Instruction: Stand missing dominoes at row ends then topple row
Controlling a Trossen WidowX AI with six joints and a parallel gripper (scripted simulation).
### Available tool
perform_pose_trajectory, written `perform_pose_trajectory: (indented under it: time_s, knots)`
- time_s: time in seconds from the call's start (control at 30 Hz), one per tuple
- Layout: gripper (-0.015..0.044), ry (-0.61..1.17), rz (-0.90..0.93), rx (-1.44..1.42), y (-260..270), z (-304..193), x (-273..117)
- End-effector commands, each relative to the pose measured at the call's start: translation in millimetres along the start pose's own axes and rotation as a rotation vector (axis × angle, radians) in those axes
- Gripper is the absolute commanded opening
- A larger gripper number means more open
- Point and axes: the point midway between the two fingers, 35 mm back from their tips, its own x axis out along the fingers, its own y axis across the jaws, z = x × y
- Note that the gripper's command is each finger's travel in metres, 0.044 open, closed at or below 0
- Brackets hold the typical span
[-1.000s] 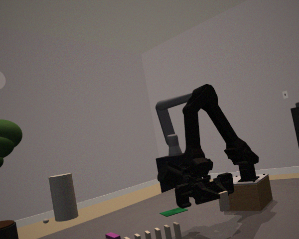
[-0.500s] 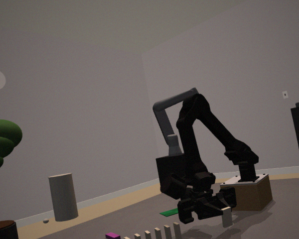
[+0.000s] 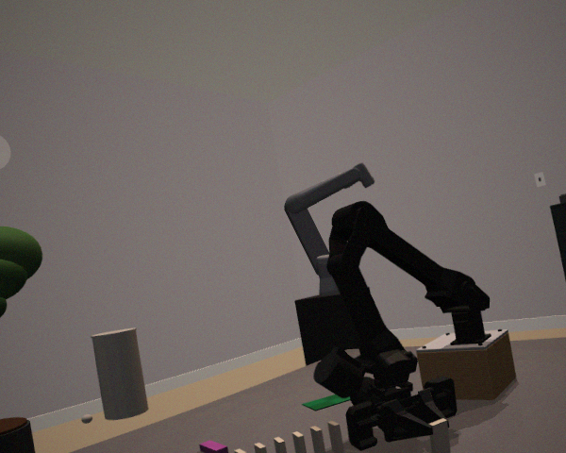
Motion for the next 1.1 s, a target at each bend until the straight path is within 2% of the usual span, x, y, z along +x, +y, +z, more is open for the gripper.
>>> perform_pose_trajectory:
  time_s: [0.0,0.3,0.73,0.87,1.07]
  knots:
    - [0.0107,0.003,-0.004,-0.001,0,-4,1]
    - [0.0107,0.003,-0.004,-0.001,0,-4,1]
    - [0.0440,0.003,-0.004,-0.001,0,-4,1]
    - [0.0440,0.002,-0.003,-0.001,0,2,0]
    - [0.0440,-0.001,0.000,-0.003,1,45,-4]
